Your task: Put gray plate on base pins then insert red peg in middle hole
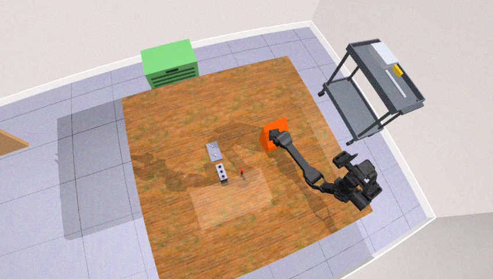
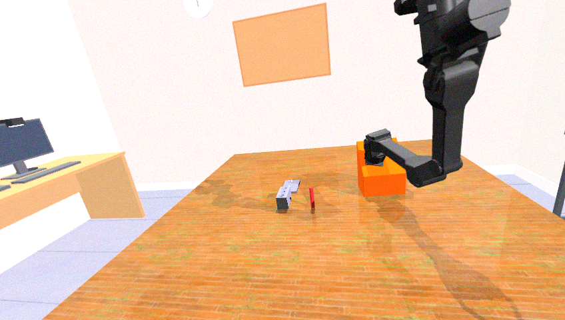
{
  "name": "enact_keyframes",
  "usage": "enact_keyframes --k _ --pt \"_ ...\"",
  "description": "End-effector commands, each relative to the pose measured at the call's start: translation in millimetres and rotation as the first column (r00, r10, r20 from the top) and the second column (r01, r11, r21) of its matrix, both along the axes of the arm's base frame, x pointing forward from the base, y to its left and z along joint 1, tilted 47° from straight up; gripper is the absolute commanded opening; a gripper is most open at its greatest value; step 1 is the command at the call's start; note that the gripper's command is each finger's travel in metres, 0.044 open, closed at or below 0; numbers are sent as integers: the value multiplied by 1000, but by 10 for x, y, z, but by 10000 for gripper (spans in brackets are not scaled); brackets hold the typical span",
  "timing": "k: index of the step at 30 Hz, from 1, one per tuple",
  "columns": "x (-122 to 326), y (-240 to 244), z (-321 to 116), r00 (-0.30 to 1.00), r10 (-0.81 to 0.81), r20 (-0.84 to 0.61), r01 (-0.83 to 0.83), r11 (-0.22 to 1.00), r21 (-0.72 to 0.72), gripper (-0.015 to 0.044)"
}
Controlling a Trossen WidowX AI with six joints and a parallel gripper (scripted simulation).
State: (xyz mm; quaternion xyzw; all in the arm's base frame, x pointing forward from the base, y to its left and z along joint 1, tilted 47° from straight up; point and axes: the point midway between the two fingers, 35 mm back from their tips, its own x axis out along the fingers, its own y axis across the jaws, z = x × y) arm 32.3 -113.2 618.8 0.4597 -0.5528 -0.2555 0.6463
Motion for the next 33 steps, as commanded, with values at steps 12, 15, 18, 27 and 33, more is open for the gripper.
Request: enact_keyframes --k 12,15,18,27,33 --pt "752 -628 -478 939 146 -310 -108 985 138 440" --pt "1124 -784 -724 844 213 -493 -150 975 163 440" --pt "1529 -878 -1017 695 279 -663 -212 960 182 440" --pt "2421 -840 -1775 319 395 -861 -399 881 256 440" --pt "2812 -714 -2233 42 346 -937 -507 816 279 440"
